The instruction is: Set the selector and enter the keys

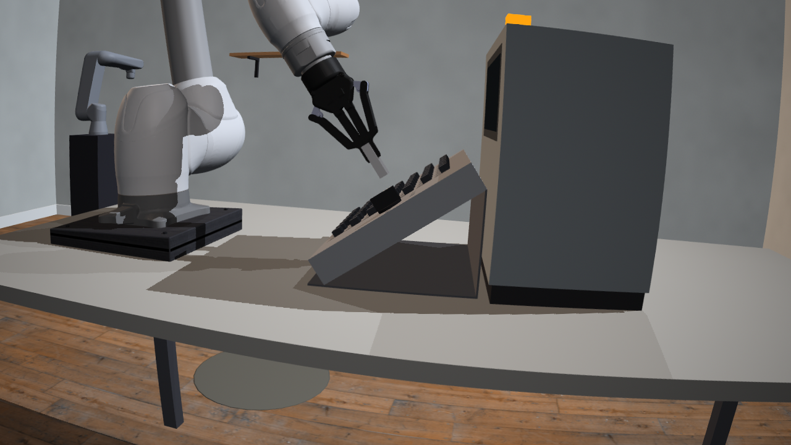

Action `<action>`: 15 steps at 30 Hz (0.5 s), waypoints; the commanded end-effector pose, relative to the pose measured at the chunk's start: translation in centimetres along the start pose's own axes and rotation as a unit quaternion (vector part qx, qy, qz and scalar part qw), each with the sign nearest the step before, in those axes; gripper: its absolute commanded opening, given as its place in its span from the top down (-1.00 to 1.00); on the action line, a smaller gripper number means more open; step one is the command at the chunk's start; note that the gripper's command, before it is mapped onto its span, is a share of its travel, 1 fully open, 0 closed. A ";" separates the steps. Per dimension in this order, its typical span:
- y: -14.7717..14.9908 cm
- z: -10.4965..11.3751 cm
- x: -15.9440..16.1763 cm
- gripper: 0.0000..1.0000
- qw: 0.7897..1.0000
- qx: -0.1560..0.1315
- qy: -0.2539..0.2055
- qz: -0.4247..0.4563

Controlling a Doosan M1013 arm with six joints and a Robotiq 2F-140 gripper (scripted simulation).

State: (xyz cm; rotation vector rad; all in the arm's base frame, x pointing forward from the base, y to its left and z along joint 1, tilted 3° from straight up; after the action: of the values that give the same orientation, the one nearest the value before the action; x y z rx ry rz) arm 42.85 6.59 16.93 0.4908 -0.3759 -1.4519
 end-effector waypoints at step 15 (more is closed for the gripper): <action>2.2 1.8 15.4 1.00 0.886 -0.001 -0.002 -0.463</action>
State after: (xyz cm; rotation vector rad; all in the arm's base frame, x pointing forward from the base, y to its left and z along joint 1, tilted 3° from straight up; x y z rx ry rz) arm 44.85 -5.56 18.54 0.6592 -0.1983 -2.1563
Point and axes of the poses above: the point where the finger pads meet when closed, its own z axis back along the fingers, its own y axis across the jaws, x = y × z, the point moved 6 cm from there along z, back along the fingers, and after that the axes turned 5 degrees about -z, right-handed, at the moved point
